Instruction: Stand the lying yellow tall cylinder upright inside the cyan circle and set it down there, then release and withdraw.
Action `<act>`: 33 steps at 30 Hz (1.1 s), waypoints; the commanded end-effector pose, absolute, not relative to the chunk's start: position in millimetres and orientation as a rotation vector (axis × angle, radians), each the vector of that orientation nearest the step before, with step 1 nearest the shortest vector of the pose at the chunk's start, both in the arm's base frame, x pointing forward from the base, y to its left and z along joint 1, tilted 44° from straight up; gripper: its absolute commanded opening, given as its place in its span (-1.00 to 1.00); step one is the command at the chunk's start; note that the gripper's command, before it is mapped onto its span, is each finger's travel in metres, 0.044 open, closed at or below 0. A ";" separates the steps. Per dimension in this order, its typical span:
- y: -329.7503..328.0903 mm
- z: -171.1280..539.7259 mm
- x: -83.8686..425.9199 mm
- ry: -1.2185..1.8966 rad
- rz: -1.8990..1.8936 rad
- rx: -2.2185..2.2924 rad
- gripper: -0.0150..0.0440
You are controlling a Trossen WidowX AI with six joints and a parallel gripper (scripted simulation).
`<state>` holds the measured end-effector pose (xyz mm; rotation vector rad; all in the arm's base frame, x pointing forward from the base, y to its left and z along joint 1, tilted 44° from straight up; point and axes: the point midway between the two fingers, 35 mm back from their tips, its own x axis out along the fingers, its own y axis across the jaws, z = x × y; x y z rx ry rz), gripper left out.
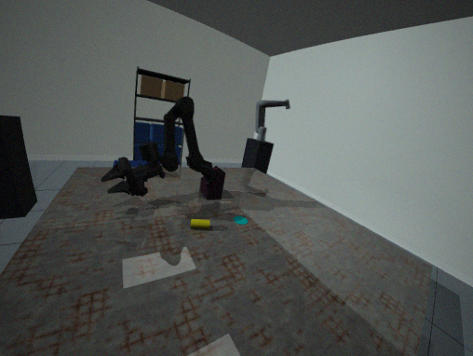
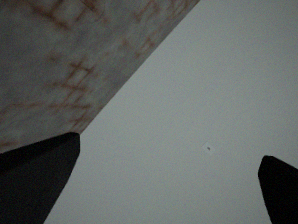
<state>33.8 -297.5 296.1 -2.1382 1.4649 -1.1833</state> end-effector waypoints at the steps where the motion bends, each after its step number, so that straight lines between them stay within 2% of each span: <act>1: -297.8 295.8 34.5 1.462 -1.181 -2.137 0.78; 4: -301.6 292.1 44.7 1.420 -1.147 -2.124 0.56; 19: -314.2 250.3 159.2 1.068 -0.780 -1.923 0.56; 33: -295.5 199.3 237.8 0.995 -0.491 -1.582 0.56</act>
